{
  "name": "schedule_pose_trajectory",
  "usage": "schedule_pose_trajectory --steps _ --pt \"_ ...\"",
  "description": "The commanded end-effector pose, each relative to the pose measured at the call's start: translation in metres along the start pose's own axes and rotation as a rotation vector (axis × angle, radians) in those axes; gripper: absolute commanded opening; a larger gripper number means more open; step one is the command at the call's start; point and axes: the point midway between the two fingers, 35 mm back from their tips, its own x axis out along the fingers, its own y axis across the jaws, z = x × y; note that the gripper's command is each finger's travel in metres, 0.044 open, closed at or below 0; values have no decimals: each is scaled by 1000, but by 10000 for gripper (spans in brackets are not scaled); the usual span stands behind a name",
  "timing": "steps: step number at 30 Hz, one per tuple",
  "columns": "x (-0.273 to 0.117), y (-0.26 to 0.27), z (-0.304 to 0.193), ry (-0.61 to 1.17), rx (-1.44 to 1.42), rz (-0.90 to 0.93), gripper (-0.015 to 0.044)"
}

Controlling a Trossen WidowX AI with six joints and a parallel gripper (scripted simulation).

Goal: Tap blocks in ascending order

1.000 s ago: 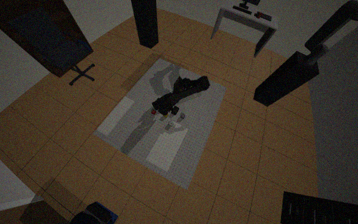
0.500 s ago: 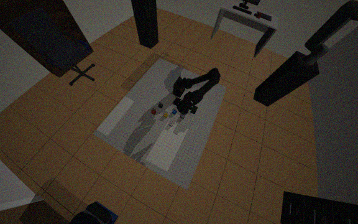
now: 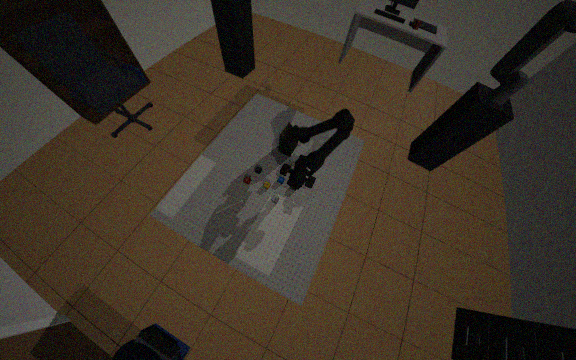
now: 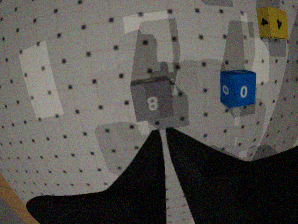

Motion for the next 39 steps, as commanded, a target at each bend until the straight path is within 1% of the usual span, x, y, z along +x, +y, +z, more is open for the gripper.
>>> schedule_pose_trajectory --steps 1,22,29,33,37,39 --pt "11 0 -2 -2 6 1 20" --pt "40 0 -2 -2 7 2 20" --pt "41 0 -2 -2 7 3 20" --pt "13 0 -2 -2 6 1 20" --pt "11 0 -2 -2 6 1 20" --pt "3 -1 0 -2 6 -2 20"
